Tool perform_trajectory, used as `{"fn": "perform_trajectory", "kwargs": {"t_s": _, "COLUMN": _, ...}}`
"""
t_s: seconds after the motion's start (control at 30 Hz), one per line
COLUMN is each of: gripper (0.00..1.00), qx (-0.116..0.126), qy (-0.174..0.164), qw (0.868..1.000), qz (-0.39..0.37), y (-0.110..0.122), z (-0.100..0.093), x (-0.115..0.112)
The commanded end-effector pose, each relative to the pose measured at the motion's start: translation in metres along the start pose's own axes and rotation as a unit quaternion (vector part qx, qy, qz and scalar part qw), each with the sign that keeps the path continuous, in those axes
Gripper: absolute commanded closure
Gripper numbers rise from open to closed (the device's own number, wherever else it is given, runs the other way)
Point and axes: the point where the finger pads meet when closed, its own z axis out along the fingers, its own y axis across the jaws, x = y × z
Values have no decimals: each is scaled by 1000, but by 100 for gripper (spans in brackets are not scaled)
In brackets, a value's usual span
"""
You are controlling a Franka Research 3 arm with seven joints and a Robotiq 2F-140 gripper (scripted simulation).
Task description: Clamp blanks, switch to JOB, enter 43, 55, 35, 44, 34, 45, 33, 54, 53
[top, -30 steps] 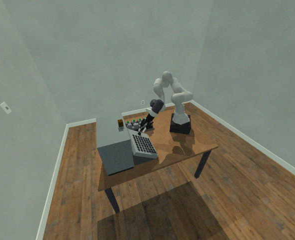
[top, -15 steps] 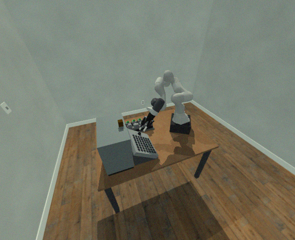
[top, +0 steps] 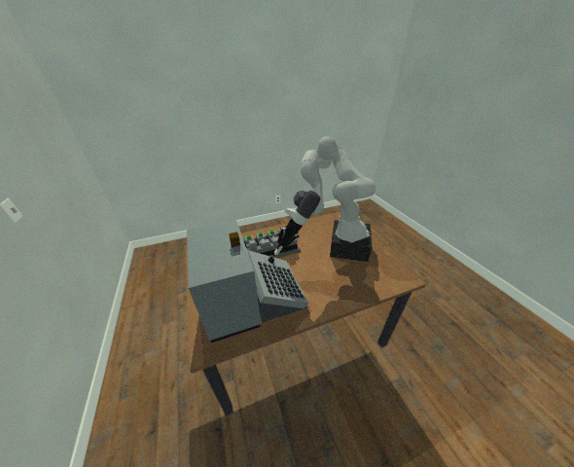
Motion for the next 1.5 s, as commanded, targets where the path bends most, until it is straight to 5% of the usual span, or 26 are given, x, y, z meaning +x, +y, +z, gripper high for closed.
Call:
{"fn": "perform_trajectory", "kwargs": {"t_s": 0.0, "gripper": 100, "qx": 0, "qy": -1, "qw": 1000, "qz": -4, "y": 0, "z": -1, "x": 0}}
{"fn": "perform_trajectory", "kwargs": {"t_s": 0.77, "gripper": 100, "qx": 0, "qy": -1, "qw": 1000, "qz": -5, "y": 1, "z": 0, "x": -7}}
{"fn": "perform_trajectory", "kwargs": {"t_s": 1.17, "gripper": 100, "qx": 0, "qy": -1, "qw": 1000, "qz": -31, "y": 46, "z": 16, "x": -173}}
{"fn": "perform_trajectory", "kwargs": {"t_s": 1.47, "gripper": 100, "qx": 0, "qy": -1, "qw": 999, "qz": -34, "y": 51, "z": 18, "x": -191}}
